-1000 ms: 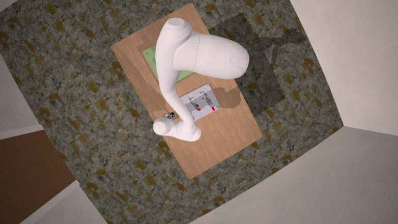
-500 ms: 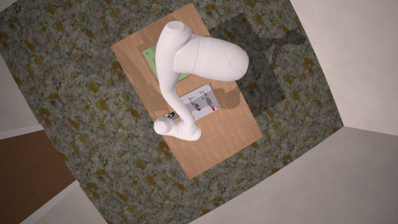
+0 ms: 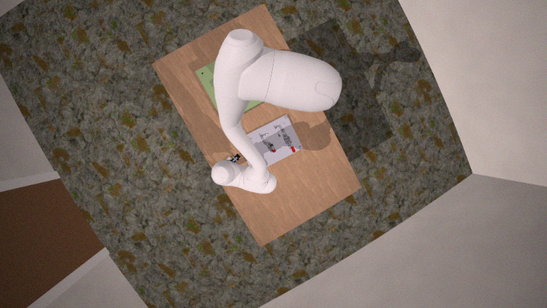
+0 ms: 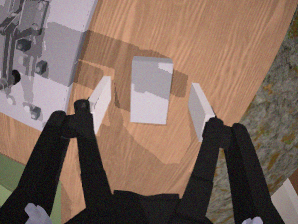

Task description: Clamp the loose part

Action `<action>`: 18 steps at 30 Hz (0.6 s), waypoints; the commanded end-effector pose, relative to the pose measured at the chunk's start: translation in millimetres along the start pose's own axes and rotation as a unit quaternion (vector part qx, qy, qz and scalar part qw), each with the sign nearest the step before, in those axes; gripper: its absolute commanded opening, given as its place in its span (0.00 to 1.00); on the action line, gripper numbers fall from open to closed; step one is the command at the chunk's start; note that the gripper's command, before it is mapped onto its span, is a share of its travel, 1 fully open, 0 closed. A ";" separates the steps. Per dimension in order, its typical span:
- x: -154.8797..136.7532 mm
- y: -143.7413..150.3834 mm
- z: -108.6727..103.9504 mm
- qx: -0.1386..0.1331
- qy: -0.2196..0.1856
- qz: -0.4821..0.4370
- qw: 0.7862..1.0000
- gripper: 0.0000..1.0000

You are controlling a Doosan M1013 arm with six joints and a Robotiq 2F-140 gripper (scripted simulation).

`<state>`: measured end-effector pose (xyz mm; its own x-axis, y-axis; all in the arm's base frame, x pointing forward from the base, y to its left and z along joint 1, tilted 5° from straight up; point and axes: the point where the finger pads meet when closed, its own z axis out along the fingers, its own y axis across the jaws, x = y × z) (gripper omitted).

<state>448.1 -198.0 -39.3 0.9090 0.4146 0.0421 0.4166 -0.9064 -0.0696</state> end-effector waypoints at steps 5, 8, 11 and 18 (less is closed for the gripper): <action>1.2 -3.4 2.4 0.001 0.000 -0.001 1.000 0.62; 1.2 -3.4 2.4 0.001 0.000 -0.001 1.000 0.10; 1.2 -3.4 2.4 0.001 0.000 -0.001 1.000 0.10; 1.2 -3.4 2.4 0.001 0.000 -0.001 1.000 0.10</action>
